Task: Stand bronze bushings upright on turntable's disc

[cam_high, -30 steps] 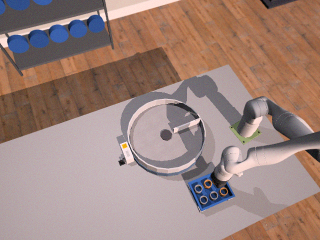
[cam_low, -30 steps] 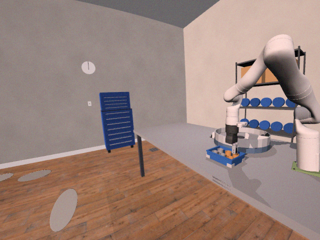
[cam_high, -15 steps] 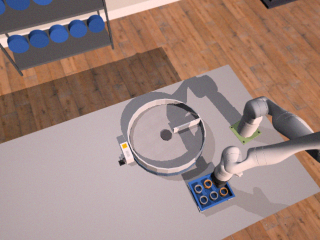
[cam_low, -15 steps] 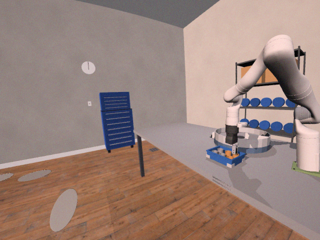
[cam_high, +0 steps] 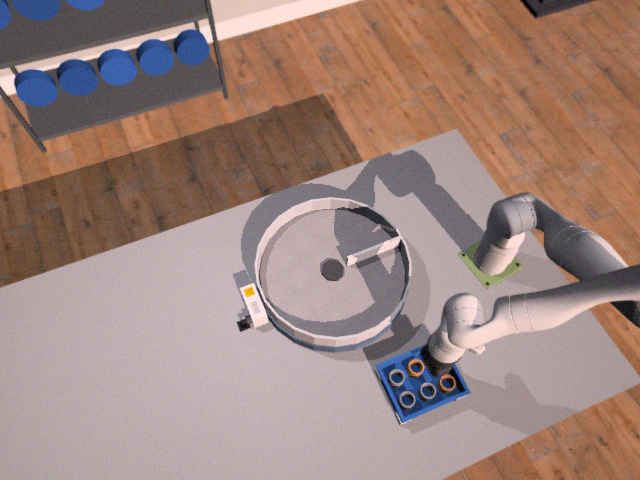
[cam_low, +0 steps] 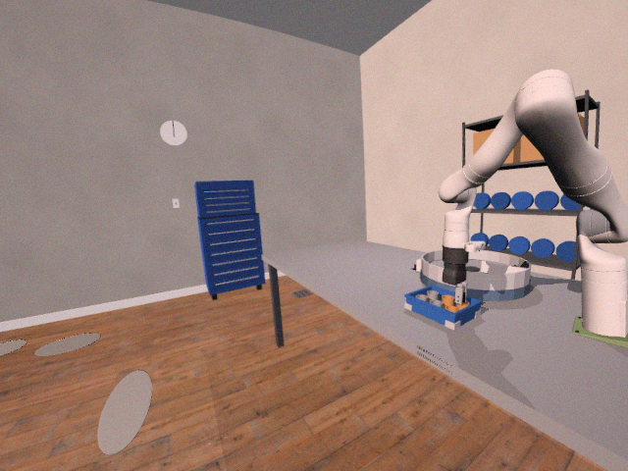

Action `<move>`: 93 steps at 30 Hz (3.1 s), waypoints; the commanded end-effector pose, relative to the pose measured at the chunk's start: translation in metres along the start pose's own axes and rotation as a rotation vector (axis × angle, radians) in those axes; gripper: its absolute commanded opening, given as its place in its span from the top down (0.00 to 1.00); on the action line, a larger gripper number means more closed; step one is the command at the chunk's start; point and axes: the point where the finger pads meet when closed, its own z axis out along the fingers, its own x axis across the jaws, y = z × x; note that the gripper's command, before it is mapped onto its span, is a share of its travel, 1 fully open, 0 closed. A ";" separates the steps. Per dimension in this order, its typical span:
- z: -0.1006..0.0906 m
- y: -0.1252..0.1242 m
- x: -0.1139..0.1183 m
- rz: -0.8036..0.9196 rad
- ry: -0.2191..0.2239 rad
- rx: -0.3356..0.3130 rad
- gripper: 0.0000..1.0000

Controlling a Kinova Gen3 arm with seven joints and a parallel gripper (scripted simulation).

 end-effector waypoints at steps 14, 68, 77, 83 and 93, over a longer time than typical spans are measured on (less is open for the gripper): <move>0.002 0.001 -0.001 -0.002 -0.001 -0.003 0.64; 0.002 0.001 -0.002 -0.001 -0.001 -0.003 0.64; 0.007 0.001 -0.002 0.002 -0.001 -0.002 0.64; 0.018 0.001 -0.002 0.000 -0.001 -0.002 0.64; 0.025 0.001 -0.001 -0.004 -0.001 -0.003 0.64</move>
